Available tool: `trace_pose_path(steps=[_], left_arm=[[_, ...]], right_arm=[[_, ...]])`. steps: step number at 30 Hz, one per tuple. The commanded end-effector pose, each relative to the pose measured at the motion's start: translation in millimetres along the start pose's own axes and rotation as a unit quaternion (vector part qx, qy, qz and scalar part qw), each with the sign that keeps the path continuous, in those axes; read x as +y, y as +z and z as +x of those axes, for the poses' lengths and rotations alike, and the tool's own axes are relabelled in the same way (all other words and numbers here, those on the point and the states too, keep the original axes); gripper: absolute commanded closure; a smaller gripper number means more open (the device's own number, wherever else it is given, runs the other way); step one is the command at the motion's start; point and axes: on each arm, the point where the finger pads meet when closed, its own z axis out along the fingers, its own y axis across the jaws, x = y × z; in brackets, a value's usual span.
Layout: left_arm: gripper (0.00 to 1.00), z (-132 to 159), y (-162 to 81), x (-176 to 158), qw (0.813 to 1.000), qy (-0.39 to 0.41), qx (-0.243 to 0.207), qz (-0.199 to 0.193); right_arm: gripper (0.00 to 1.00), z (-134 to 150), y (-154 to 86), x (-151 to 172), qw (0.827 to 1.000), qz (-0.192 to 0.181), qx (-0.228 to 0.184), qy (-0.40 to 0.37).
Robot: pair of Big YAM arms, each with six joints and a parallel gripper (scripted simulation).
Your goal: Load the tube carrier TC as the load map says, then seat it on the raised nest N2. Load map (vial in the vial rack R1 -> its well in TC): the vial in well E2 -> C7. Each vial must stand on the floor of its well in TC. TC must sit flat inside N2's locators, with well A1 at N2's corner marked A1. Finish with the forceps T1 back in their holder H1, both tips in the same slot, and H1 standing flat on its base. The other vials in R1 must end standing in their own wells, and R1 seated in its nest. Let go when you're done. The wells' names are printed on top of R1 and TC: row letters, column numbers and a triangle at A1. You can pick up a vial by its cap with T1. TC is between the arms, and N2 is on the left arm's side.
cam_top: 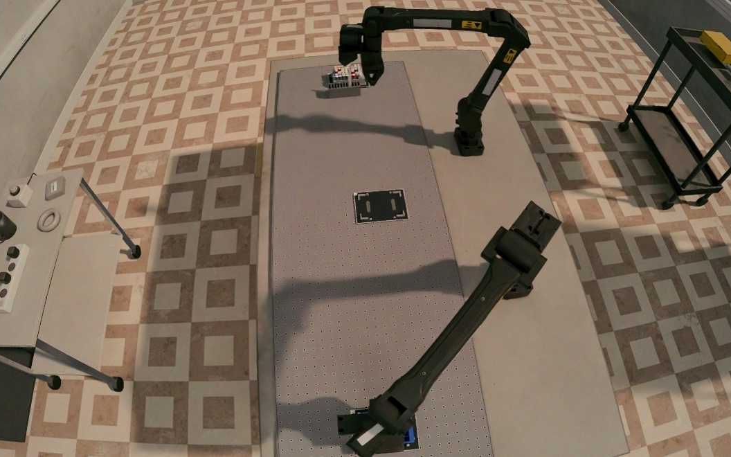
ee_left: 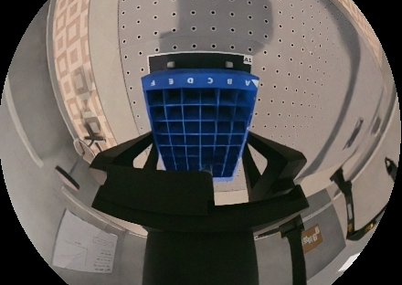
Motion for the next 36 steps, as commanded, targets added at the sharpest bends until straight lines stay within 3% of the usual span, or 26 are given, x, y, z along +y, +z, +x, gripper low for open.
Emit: trace_pose_path(steps=[1, 36], left_arm=[[1.0, -10, -6, 0, 1.0, -0.001, -0.011, -0.008], [1.0, -10, 3, 0, 1.0, -0.001, -0.008, -0.006]], right_arm=[[0.76, -8, -13, -2, 1.0, 0.004, -0.017, 0.003], [0.76, -8, -13, -2, 1.0, 0.004, -0.017, 0.003]])
